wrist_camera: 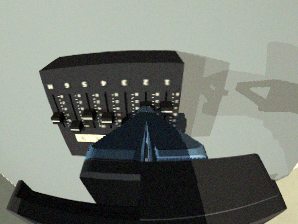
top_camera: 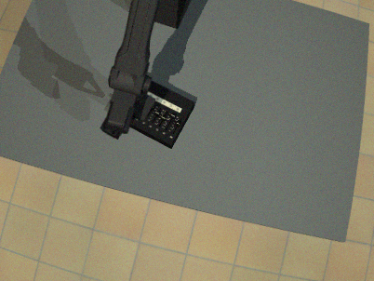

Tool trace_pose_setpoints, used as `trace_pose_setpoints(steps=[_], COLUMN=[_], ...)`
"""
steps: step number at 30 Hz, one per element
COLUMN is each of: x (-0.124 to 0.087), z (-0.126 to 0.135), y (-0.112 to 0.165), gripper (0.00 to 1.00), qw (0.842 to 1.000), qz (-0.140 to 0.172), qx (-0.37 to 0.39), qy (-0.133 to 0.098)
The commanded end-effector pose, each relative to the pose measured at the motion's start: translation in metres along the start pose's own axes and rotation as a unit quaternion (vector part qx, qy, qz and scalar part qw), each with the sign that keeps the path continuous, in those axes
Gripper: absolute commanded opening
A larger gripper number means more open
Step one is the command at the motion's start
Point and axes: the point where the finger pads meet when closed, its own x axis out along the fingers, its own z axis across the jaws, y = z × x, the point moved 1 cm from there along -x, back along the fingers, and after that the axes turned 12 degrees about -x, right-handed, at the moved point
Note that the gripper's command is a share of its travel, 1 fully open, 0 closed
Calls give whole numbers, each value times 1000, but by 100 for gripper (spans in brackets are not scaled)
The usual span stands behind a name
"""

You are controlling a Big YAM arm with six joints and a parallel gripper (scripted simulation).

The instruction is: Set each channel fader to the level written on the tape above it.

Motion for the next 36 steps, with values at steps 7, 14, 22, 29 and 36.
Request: trace_pose_setpoints(steps=[7,14,22,29,36], x=[-8,4,9,14,19], z=[2,3,3,3,3], y=[-16,-10,-10,-9,-10], gripper=[0,0,0,0,0], qw=[1000,1000,1000,1000,1000], qz=[-24,-13,-12,-12,-12], qx=[-5,-4,-1,-2,-2], qy=[-2,-2,-2,-2,-2])
